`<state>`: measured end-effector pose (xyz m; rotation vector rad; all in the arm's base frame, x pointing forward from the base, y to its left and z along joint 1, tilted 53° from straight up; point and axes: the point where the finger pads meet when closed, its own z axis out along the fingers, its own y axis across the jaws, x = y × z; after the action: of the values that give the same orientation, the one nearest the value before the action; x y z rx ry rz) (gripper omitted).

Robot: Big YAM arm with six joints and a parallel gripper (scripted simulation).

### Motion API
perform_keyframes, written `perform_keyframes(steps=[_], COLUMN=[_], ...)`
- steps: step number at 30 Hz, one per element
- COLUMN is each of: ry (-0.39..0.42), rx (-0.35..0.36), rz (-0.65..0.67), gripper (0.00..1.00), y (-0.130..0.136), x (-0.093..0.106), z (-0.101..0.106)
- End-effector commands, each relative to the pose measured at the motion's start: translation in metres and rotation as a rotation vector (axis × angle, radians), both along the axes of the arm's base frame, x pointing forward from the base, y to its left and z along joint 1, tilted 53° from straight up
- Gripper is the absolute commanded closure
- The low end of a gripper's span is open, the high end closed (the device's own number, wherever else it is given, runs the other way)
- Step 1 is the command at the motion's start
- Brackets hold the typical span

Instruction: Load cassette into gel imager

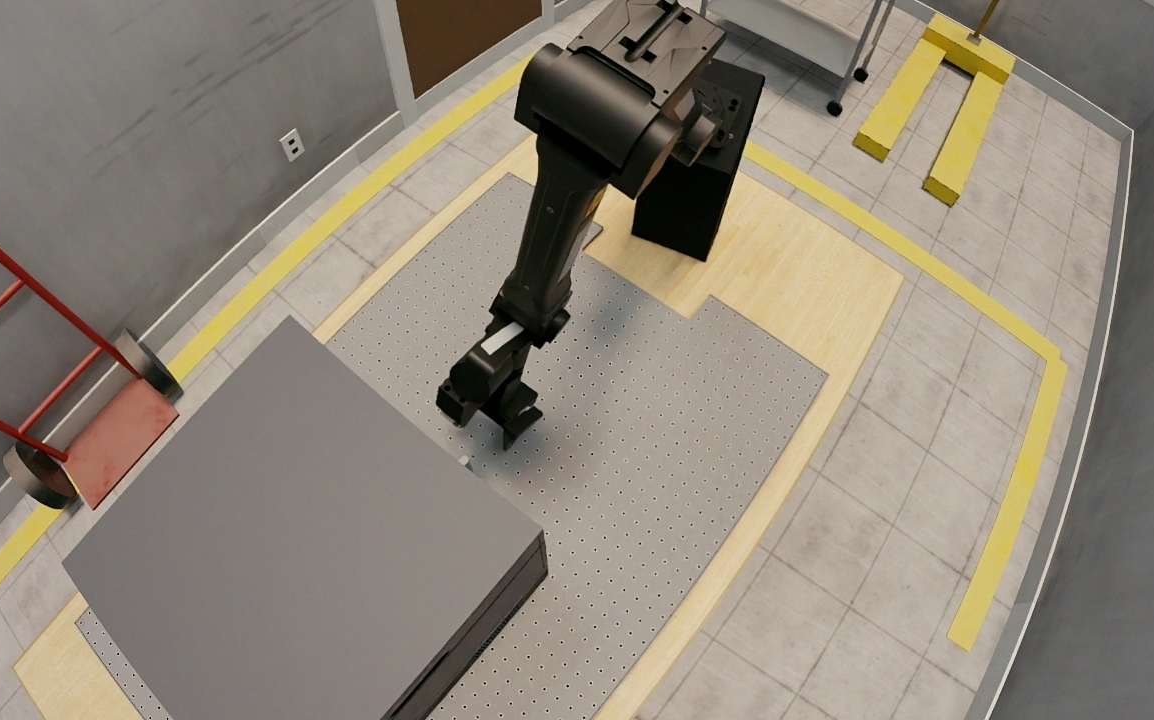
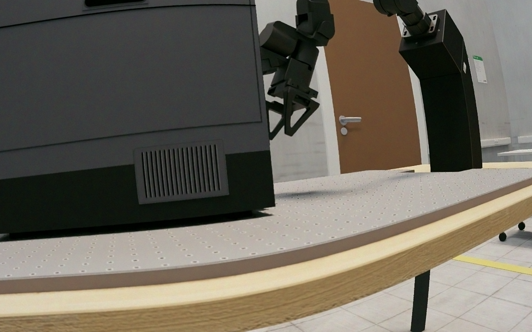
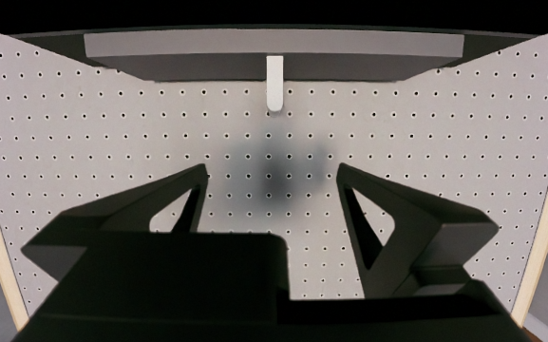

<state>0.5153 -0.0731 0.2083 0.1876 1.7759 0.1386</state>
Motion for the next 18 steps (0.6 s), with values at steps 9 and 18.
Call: perform_keyframes(steps=[9,18], ry=[0.128,0.257], rx=[-0.023,-0.012], rz=[0.014,0.041], gripper=[0.00,0.00], y=[-0.003,0.005], x=[-0.042,-0.084], z=[0.003,-0.019])
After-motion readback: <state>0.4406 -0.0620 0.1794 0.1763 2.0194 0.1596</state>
